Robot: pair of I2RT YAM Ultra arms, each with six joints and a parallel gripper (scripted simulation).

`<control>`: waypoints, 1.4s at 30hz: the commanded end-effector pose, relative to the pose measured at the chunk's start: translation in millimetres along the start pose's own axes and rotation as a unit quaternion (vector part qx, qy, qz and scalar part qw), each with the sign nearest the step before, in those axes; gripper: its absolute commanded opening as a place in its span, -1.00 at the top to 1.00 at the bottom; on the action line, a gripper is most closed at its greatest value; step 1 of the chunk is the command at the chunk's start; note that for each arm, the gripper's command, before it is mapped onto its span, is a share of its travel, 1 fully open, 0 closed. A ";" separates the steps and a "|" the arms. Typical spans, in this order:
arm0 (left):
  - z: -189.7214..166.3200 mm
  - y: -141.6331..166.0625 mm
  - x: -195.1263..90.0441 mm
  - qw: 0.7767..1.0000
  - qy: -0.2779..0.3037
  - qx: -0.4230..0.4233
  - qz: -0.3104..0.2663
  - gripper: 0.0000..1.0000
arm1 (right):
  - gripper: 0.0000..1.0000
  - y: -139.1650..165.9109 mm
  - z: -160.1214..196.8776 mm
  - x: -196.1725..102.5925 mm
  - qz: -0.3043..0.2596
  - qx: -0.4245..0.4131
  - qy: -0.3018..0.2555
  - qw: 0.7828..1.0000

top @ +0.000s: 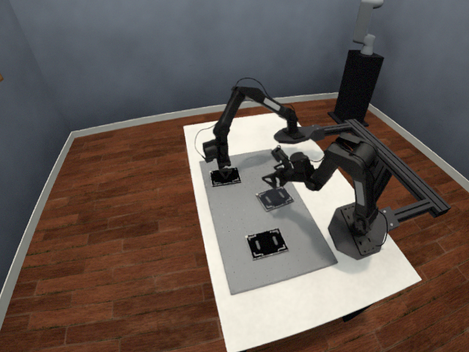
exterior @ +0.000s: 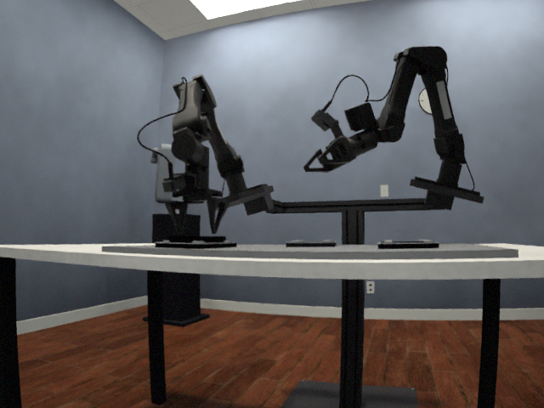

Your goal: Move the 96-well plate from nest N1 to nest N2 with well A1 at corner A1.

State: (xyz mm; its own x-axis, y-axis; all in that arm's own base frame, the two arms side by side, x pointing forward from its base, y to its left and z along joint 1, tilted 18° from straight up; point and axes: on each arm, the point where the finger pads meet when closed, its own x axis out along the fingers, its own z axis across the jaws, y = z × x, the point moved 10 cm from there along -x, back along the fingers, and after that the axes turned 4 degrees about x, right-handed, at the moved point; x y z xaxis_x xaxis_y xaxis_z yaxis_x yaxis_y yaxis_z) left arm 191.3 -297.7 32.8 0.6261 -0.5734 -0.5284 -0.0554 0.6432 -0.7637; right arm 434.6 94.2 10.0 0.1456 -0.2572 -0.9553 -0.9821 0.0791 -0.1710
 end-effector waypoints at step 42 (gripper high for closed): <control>-1.0 -5.3 -0.9 1.000 0.002 0.000 -0.010 -1.00 | -1.00 9.4 4.5 -107.0 -0.130 -0.078 -0.019 0.988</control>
State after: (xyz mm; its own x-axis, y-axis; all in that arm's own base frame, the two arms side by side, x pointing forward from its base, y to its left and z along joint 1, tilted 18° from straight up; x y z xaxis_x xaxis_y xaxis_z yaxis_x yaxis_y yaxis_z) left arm 191.3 -297.7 32.8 0.6261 -0.5734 -0.5284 -0.0554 0.6432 -0.7637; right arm 413.0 116.8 92.2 0.2400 -0.2556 -0.9365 -0.9700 -0.0244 -0.2419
